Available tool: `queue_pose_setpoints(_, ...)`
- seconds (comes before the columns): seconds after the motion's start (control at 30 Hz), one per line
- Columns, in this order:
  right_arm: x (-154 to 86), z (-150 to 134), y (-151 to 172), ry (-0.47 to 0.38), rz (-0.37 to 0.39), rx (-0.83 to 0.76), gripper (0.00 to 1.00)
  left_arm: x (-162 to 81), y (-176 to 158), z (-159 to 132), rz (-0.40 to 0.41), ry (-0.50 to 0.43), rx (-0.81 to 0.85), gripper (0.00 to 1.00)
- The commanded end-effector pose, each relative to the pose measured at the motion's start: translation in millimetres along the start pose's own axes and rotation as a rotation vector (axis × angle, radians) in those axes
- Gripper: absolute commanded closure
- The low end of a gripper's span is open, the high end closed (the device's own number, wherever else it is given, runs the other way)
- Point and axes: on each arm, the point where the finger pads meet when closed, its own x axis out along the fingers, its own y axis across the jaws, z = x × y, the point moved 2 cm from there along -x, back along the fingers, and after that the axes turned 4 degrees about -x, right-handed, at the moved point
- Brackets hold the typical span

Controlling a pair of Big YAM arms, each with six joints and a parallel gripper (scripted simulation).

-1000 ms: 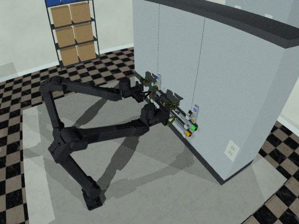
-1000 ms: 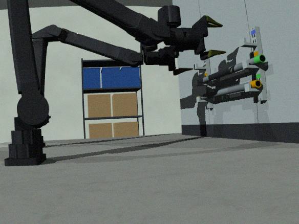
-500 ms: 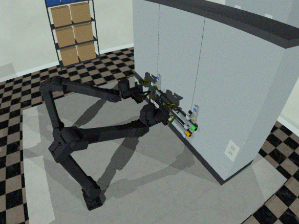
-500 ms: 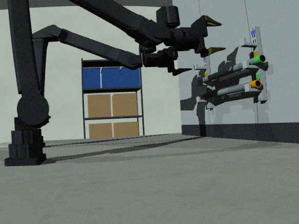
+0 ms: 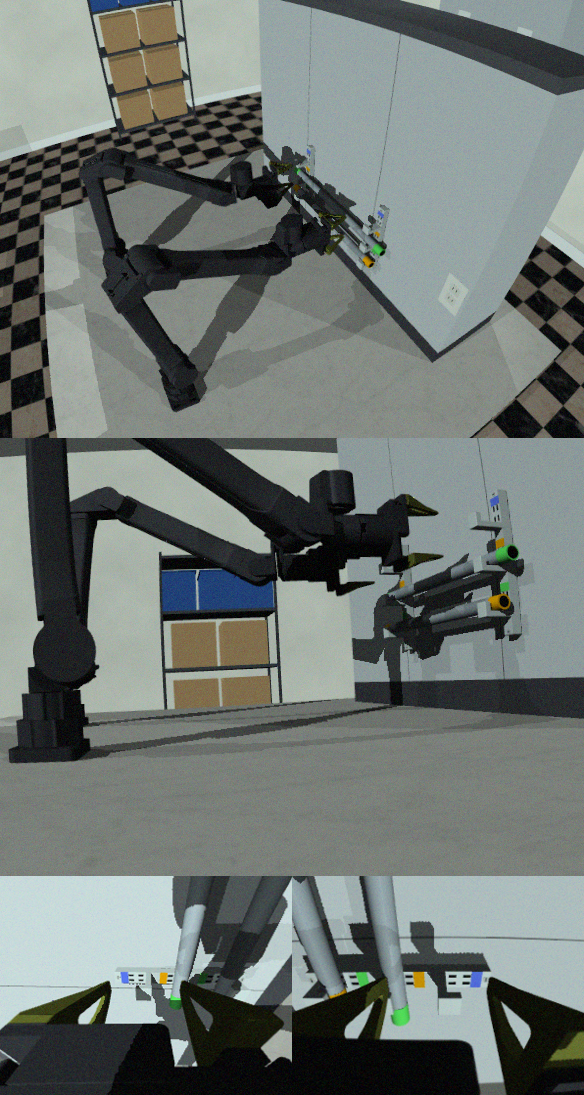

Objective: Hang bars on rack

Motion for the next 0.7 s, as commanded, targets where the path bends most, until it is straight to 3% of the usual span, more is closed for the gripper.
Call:
queue_pose_setpoints(0.0, 2, -1, -9, 0.008, -0.038, 0.026, 0.22, 7, 4, -6, 0.034, 0.004, -0.023, 0.21)
queue_pose_setpoints(0.67, 2, 5, 40, 0.005, -0.028, 0.024, 0.35, 11, -45, -12, 0.01, 0.006, -0.016, 0.33)
